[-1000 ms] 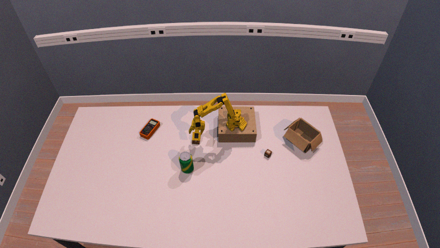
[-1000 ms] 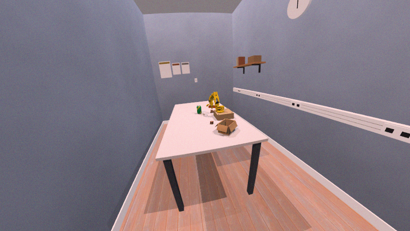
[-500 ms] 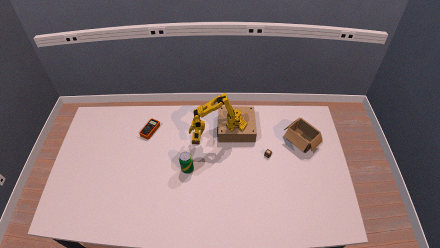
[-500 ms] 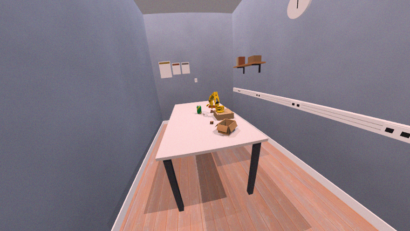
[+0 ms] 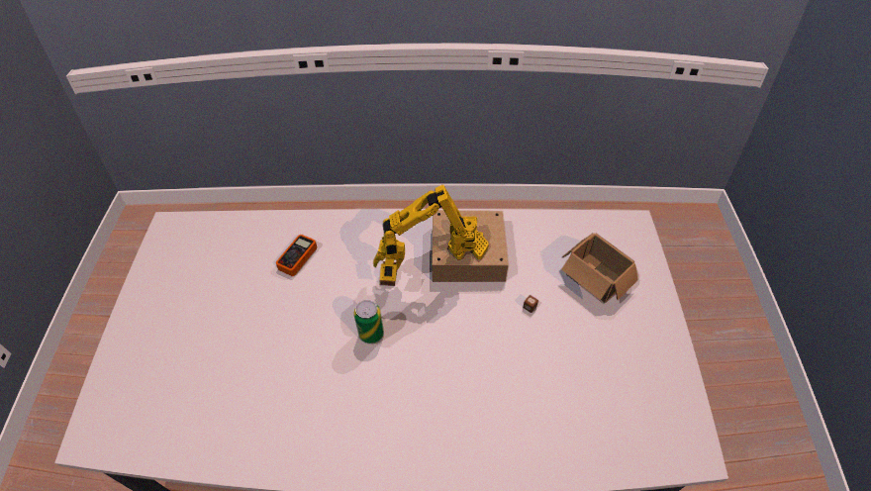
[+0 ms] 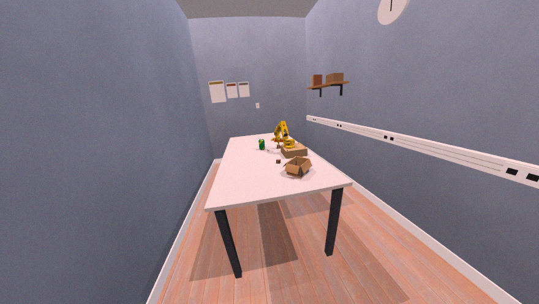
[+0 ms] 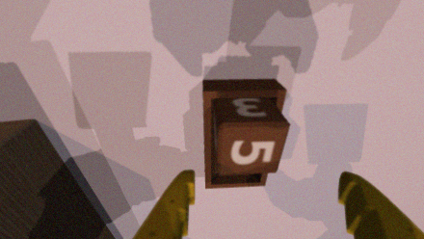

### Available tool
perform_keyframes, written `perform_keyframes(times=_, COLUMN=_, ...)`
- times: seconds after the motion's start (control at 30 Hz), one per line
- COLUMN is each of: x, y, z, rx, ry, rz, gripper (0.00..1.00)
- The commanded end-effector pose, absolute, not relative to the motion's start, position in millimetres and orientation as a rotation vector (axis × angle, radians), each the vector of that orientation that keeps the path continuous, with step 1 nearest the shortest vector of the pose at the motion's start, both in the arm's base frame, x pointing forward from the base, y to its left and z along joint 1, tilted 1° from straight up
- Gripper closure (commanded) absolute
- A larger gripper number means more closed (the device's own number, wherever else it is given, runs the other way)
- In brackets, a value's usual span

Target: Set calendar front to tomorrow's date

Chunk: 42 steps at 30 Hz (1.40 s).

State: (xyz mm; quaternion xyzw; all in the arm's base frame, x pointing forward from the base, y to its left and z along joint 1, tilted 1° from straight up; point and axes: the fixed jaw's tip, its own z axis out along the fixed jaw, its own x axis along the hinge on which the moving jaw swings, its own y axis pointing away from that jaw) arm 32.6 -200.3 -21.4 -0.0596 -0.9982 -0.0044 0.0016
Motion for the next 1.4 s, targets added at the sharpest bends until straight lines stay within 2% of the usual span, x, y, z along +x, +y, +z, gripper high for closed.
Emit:
perform_keyframes(times=0.0, x=31.2, y=-201.3, z=-27.7, rx=-0.215, ry=-3.133, rz=-0.011, gripper=0.65)
perform_keyframes(times=0.63, x=31.0, y=-200.0, z=-50.2, rx=-0.215, ry=-3.133, rz=-0.011, gripper=0.65)
perform_keyframes(times=1.37, x=30.8, y=-201.1, z=-51.9, rx=-0.215, ry=-3.133, rz=-0.011, gripper=0.67)
